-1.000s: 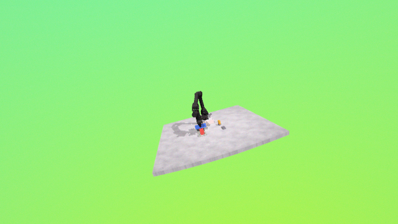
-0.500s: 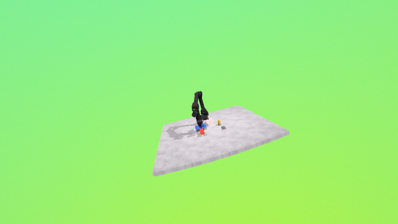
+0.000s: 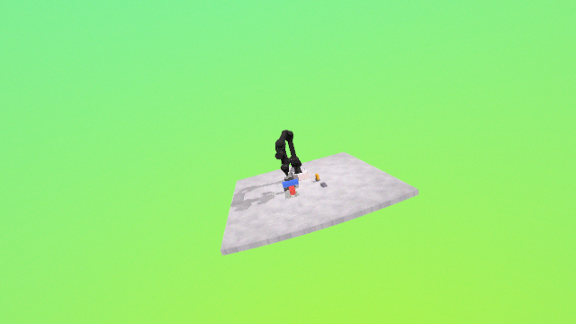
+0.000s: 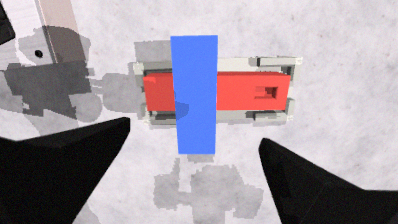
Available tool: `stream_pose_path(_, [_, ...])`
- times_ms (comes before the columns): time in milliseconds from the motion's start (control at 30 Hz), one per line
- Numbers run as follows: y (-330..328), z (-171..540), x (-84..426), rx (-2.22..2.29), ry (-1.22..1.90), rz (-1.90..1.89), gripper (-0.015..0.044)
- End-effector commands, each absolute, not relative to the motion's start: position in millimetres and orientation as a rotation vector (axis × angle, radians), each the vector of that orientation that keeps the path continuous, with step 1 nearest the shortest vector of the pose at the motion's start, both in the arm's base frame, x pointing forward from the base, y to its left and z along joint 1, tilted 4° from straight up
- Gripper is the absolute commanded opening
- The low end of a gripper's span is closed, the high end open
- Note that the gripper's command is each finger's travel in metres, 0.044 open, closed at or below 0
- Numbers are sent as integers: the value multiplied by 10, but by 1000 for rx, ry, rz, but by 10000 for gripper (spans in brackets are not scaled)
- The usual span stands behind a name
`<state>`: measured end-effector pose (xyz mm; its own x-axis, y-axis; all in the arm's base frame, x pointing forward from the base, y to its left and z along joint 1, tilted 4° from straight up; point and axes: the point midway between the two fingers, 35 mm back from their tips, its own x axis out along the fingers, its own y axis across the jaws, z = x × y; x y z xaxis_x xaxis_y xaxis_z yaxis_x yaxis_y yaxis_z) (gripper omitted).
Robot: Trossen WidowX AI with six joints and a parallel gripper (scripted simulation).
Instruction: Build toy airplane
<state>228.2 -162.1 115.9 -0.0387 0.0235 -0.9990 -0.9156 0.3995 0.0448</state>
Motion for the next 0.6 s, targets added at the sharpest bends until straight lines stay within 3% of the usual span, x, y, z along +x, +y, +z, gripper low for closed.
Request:
stream_pose_path(0, [-1630, 1168, 2288, -663, 1488, 719, 440])
stream_pose_path(333, [-1634, 1148, 2295, 28, 1611, 1, 440])
stream_pose_path(567, [-1634, 1147, 2295, 68, 1611, -40, 440])
